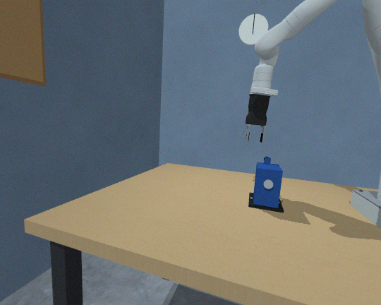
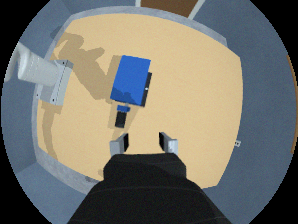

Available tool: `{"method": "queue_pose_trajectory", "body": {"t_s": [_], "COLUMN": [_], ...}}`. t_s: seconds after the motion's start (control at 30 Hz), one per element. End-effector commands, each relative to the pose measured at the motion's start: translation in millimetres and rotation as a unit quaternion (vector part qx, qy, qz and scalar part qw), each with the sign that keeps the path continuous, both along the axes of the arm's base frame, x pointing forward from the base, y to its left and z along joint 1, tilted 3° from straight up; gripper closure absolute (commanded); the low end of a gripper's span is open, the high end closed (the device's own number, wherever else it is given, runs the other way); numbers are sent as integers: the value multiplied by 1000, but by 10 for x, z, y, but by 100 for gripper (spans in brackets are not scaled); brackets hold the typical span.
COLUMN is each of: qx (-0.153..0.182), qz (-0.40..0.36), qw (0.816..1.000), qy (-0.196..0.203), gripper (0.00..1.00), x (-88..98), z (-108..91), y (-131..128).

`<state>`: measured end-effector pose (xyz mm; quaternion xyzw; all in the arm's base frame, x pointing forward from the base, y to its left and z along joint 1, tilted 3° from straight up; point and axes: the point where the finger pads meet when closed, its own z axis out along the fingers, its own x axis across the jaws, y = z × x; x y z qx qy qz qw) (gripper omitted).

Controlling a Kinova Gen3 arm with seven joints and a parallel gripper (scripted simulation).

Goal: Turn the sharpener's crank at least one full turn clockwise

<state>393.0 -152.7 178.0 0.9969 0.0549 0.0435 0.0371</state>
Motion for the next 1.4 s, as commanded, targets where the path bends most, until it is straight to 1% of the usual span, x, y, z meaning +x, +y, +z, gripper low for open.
{"method": "queue_pose_trajectory", "body": {"t_s": [0.0,0.17,0.2,0.4,0.43,0.6,0.63,0.8,0.83,1.0,1.03,1.3,1.33,1.37], "qx": [5,5,12,12,17,17,22,22,27,27,31,31,34,34], "qz": [-13,-13,-30,-30,-46,-46,-60,-60,-72,-72,-82,-82,-90,-90], "qw": [1000,1000,999,999,999,999,998,998,997,997,996,996,995,995], "qy": [-2,-2,2,2,6,6,9,9,11,11,13,13,15,15], "gripper": [0,0,0,0,0,0,0,0,0,0,0,0,0,0], "x": [-40,-40,-132,-132,-214,-214,-286,-286,-348,-348,-400,-400,-443,-443], "z": [23,23,21,21,18,18,16,16,14,14,12,12,11,11], "y": [0,0,7,7,16,16,25,25,34,34,43,43,51,51]}}
